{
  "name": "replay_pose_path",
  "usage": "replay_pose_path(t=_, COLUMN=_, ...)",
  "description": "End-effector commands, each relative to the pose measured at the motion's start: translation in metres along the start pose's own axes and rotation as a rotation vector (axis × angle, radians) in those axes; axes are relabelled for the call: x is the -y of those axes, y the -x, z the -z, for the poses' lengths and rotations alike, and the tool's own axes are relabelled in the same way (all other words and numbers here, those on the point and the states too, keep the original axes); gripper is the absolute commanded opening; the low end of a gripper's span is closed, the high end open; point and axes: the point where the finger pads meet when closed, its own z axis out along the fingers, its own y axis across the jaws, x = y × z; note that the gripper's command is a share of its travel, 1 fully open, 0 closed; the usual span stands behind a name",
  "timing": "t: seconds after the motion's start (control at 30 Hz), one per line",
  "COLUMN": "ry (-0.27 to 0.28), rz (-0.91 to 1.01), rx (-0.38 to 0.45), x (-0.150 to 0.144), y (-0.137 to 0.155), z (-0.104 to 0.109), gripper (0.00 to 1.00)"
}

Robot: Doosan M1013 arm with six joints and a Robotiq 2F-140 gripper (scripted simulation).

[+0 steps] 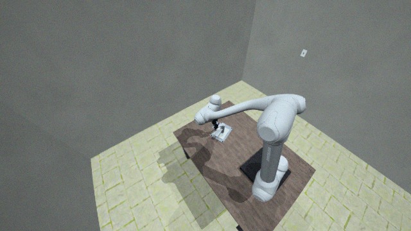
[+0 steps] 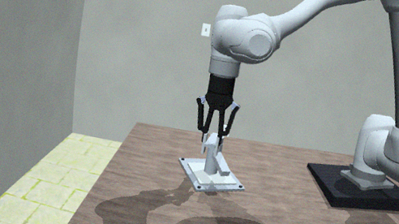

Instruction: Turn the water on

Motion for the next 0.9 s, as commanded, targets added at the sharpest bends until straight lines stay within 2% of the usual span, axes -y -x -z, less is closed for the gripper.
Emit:
replay_pose_path(t=0.0, ry=0.000, rz=0.000, rx=0.000, x=0.000, y=0.000, z=0.000, gripper=0.00)
replay_pose_path(t=0.47, ry=0.000, rz=0.000, rx=0.000, x=0.000, y=0.000, z=0.002, gripper=0.00)
replay_pose_path(t=0.87, ry=0.000, rz=0.000, rx=0.000, x=0.000, y=0.007, z=0.025, gripper=0.00)
